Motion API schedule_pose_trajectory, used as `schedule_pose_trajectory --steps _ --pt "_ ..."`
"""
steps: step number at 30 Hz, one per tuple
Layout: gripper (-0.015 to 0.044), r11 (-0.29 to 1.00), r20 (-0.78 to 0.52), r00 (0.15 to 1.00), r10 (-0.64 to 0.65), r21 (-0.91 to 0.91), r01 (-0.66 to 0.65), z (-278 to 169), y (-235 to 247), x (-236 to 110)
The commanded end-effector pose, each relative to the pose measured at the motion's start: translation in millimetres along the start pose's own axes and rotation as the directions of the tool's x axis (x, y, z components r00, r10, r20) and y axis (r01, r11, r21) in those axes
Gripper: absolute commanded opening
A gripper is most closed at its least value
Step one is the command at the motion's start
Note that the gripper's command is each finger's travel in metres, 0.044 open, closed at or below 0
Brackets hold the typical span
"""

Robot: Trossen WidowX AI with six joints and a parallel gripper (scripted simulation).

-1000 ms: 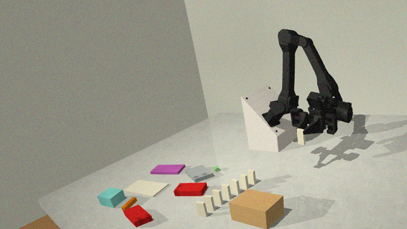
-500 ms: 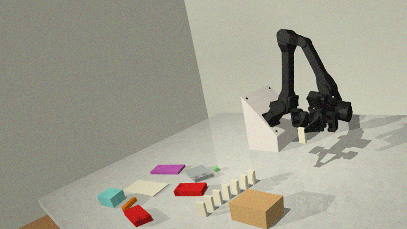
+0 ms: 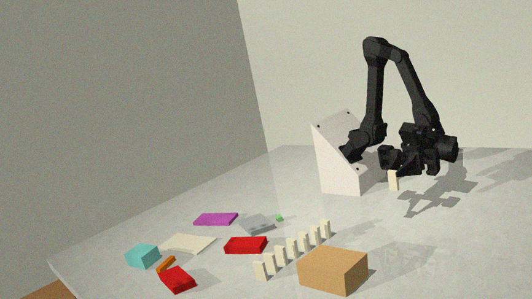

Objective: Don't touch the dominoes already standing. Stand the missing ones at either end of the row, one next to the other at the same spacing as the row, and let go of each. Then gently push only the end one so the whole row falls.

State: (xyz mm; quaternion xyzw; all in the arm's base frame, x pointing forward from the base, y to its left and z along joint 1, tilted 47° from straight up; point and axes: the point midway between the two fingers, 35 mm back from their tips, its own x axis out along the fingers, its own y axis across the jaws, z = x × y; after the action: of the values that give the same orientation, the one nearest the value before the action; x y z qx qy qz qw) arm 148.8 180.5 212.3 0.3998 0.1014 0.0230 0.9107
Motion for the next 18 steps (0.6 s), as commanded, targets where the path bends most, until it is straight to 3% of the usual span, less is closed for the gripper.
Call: schedule_pose_trajectory --steps 1,18 --pt "0.0107 1.000 0.005 1.000 -0.001 -0.004 0.001 -13 2 2" --pt "0.0107 1.000 0.001 1.000 -0.002 -0.009 0.002 -65 1 11"
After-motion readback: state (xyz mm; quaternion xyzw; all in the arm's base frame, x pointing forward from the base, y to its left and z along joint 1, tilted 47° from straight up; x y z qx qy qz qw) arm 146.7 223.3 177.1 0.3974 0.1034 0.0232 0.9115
